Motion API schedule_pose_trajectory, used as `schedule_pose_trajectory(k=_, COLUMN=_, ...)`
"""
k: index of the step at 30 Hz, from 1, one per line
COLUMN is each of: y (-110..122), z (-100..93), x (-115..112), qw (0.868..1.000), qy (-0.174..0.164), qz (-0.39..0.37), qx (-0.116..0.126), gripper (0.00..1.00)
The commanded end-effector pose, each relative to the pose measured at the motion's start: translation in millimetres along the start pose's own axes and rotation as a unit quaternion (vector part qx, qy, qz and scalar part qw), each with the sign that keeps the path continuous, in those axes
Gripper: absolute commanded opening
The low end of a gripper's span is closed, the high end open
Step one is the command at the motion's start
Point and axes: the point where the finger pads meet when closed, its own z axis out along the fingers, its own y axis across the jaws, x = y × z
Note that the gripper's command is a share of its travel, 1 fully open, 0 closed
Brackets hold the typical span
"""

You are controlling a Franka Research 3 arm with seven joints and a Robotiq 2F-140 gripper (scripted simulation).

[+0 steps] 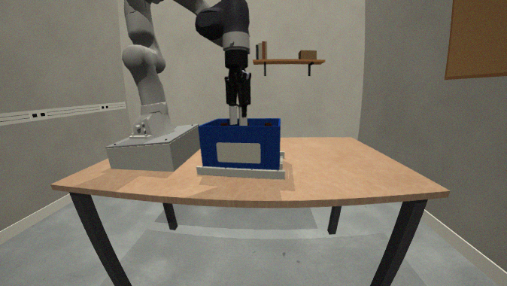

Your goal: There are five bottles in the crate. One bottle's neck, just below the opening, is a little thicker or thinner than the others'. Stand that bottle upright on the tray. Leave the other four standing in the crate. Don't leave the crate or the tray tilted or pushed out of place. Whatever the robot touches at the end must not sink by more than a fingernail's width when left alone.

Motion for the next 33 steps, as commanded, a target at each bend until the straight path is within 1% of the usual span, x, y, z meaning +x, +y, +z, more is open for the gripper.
schedule_pose_trajectory(k=1, y=2.1, z=4.6, x=0.7, qw=1.000, qy=0.003, qz=-0.001, qx=-0.002, gripper=0.44)
schedule_pose_trajectory(k=19, y=2.1, z=22.7, x=0.8, qw=1.000, qy=0.003, qz=-0.001, qx=-0.002, gripper=0.44)
schedule_pose_trajectory(k=33, y=2.1, z=27.4, x=0.9, qw=1.000, qy=0.003, qz=-0.001, qx=-0.002, gripper=0.44)
